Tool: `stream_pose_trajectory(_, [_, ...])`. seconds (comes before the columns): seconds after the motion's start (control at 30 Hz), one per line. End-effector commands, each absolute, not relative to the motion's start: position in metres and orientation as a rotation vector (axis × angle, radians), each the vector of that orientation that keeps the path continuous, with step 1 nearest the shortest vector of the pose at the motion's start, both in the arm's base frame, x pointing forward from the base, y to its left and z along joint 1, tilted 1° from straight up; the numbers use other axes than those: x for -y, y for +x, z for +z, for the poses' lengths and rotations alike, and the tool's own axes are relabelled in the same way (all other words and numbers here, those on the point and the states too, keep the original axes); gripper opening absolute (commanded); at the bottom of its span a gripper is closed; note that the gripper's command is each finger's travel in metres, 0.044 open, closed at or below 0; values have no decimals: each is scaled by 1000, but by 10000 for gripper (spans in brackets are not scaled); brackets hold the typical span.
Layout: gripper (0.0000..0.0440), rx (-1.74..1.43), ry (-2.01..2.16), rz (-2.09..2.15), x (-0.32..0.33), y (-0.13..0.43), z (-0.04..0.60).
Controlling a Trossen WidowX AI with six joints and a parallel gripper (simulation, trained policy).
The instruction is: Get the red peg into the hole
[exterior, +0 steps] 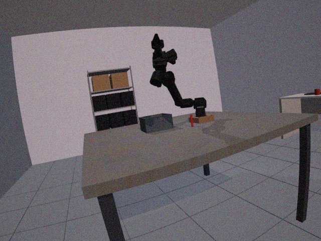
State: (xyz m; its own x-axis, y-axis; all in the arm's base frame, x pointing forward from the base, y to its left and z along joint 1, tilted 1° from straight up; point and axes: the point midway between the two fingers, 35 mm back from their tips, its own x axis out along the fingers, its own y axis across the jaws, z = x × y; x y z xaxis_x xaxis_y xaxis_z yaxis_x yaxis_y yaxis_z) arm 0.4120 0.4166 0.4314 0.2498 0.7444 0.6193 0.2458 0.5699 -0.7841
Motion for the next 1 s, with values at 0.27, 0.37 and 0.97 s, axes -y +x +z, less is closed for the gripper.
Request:
stream_pose_trajectory(0.27, [440,1579,-800,257,-405,313,512])
stream_pose_trajectory(0.37, [438,1661,-732,205,-396,277,536])
stream_pose_trajectory(0.97, [439,2021,-264,-209,-278,85,628])
